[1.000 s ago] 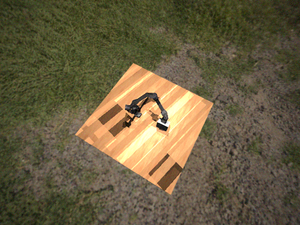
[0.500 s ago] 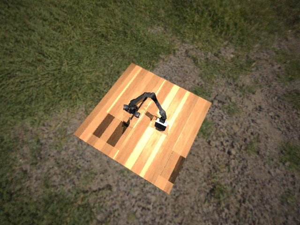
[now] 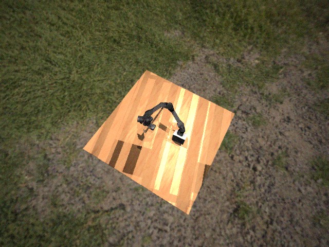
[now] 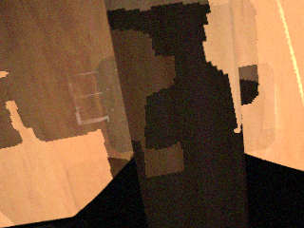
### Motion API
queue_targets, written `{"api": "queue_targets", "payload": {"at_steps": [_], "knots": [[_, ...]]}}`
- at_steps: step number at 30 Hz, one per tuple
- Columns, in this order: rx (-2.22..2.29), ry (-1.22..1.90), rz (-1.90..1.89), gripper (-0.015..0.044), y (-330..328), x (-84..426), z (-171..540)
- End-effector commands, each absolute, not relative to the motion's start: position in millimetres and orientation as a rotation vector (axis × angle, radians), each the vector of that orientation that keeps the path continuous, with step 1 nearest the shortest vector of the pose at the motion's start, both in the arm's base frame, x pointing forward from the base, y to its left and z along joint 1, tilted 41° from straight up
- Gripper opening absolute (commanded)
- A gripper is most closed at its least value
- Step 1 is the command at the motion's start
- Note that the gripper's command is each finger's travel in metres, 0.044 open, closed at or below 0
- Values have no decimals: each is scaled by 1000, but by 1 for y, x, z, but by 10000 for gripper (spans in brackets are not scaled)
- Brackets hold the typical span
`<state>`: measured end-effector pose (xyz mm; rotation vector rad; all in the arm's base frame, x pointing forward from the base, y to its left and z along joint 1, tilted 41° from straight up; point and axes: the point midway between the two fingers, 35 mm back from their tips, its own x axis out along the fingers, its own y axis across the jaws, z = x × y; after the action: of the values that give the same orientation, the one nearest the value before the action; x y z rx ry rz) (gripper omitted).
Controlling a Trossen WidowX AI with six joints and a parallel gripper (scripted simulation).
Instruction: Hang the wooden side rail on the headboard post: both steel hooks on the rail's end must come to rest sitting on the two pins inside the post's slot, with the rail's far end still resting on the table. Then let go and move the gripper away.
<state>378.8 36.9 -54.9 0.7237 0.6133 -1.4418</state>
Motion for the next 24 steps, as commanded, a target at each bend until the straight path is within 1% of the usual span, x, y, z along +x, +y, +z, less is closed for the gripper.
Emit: {"api": "queue_targets", "payload": {"at_steps": [1, 24], "knots": [[727, 619, -1427, 0, 45, 379, -54], [728, 619, -1427, 0, 46, 380, -56]]}}
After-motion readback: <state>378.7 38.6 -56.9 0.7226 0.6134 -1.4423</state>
